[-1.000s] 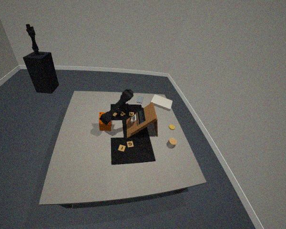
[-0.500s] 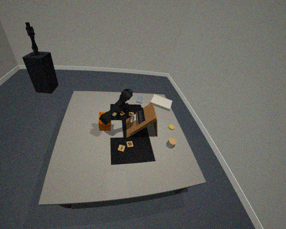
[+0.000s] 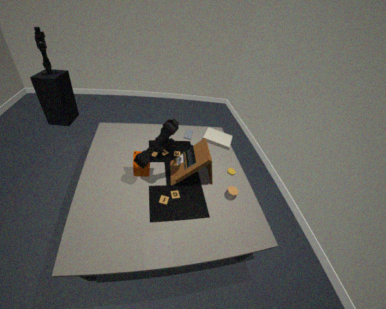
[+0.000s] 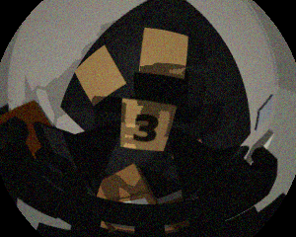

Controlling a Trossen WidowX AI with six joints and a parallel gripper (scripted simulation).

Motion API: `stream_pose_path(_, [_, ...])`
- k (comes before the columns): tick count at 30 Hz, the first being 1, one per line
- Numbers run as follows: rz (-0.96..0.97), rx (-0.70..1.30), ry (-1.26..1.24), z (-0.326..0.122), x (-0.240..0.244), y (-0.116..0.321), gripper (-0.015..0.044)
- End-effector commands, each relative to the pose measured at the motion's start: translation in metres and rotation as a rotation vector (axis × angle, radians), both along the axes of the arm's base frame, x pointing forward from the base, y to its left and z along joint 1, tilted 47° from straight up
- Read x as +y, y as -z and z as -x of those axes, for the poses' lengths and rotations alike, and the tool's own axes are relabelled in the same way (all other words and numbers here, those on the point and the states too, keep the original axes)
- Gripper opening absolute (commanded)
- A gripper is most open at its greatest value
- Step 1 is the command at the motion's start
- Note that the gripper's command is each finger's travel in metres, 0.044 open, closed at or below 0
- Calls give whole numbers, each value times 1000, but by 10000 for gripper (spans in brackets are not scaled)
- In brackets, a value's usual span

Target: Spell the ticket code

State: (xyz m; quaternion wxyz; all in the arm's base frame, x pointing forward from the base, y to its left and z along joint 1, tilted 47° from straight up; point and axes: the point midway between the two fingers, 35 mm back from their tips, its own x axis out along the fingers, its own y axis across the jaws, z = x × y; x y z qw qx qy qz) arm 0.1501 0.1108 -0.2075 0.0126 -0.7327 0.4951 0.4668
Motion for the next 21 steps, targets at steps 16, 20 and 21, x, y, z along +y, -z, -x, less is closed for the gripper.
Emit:
stream_pose_path(16, [-31, -97, 34, -7, 9, -3, 0])
stream_pose_path(20, [-70, -209, 77, -17, 15, -2, 0])
stream_pose_path(21, [-80, -236, 88, -20, 17, -2, 0])
